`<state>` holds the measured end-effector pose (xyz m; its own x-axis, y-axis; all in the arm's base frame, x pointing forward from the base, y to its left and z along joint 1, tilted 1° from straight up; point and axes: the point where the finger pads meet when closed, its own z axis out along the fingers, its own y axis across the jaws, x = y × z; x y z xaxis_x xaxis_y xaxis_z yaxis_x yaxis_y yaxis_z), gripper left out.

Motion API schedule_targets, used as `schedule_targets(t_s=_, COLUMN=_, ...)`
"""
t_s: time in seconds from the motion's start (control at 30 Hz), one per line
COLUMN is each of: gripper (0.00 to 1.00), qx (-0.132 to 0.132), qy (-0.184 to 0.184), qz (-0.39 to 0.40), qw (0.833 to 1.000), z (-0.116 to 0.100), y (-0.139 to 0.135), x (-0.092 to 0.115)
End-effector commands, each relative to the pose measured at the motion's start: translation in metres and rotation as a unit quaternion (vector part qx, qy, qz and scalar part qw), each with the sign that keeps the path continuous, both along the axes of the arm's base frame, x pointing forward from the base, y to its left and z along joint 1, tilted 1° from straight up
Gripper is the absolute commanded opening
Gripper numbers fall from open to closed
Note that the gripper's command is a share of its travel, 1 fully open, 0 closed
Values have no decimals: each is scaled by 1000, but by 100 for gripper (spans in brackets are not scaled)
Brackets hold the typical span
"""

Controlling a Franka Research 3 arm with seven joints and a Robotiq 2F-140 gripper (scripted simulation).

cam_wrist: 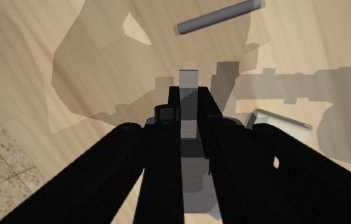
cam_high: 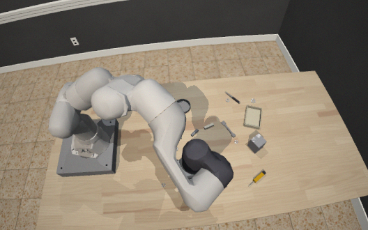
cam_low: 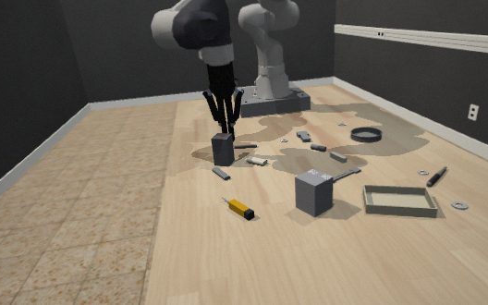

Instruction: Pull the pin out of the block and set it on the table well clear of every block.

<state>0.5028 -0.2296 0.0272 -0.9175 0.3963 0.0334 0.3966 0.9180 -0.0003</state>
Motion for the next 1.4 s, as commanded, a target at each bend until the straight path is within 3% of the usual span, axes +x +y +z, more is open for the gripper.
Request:
schedule_targets(t_s=0.0, gripper=10, qx=1, qy=1, qz=-5, qw=1000, z=0, y=0, x=0)
schedule_targets(t_s=1.37, gripper=10, qx=8, qy=17, qz=-3, qw=1000, z=1, y=0, x=0)
